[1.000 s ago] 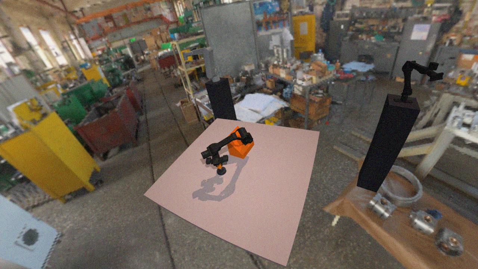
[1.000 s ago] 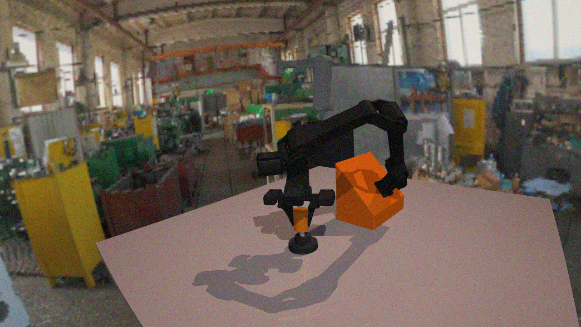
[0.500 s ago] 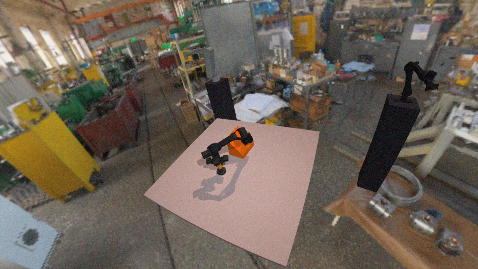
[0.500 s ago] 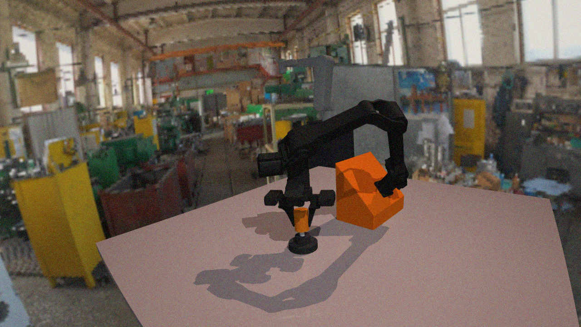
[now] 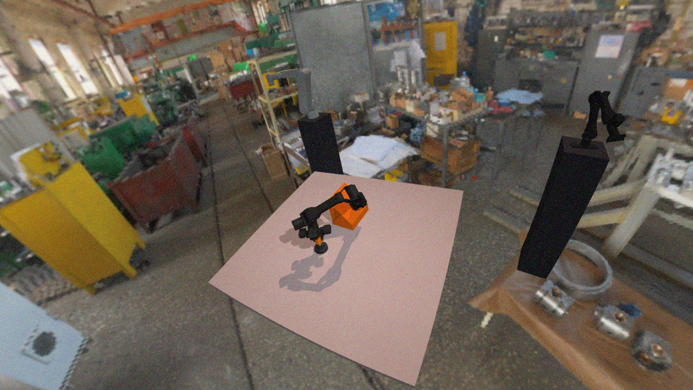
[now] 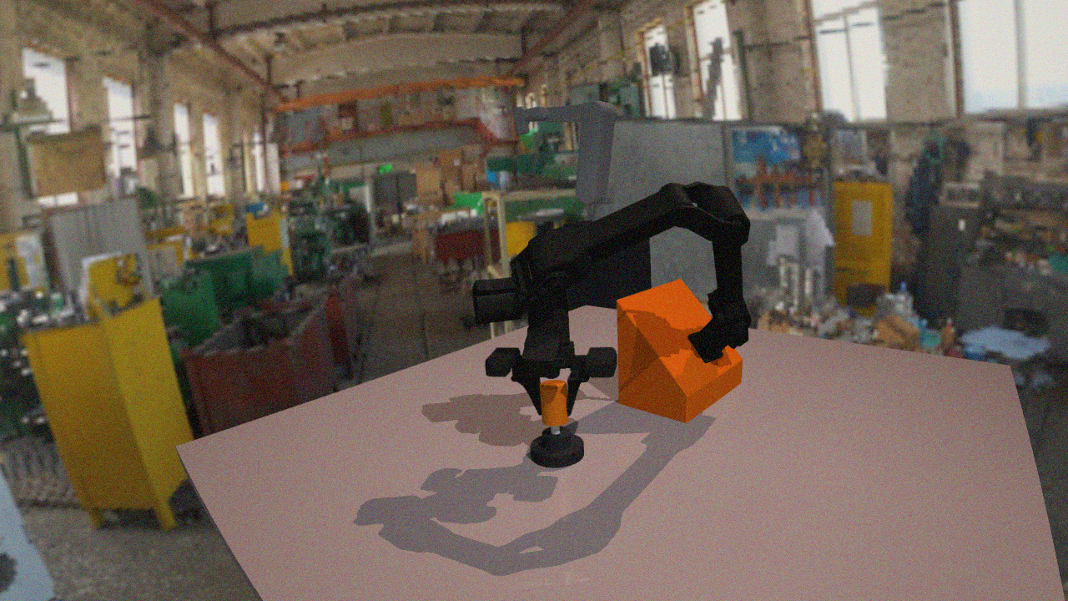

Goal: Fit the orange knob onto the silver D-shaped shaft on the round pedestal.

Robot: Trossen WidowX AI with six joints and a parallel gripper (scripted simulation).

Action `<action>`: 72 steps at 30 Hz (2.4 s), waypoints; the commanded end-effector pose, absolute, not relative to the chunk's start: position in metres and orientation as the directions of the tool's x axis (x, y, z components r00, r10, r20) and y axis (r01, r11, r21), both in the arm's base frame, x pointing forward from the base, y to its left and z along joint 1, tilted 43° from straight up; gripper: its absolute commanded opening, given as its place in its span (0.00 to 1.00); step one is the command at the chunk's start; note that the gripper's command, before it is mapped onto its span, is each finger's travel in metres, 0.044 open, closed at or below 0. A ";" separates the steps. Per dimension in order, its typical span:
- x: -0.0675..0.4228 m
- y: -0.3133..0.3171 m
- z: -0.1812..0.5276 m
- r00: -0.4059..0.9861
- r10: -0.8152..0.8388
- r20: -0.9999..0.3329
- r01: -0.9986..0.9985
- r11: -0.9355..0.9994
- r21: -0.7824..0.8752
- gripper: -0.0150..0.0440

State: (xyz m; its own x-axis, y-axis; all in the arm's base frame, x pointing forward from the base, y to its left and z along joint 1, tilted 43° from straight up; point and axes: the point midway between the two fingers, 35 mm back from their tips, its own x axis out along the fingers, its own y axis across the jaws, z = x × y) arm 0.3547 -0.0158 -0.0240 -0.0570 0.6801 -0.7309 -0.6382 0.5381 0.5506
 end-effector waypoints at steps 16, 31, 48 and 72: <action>0.353 -0.016 -0.027 -0.055 0.678 -0.733 -0.640 0.539 0.547 0.25; 0.354 -0.015 -0.025 -0.055 0.678 -0.733 -0.640 0.539 0.547 0.25; 0.358 -0.015 -0.025 -0.055 0.678 -0.733 -0.786 0.423 0.451 0.25; 0.352 -0.018 -0.023 -0.055 0.678 -0.733 -0.786 0.424 0.451 0.25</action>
State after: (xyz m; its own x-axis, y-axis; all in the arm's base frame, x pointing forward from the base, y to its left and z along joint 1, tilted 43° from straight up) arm 0.3519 -0.0153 -0.0269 -0.0611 0.6814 -0.7293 -0.7817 0.4217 0.4595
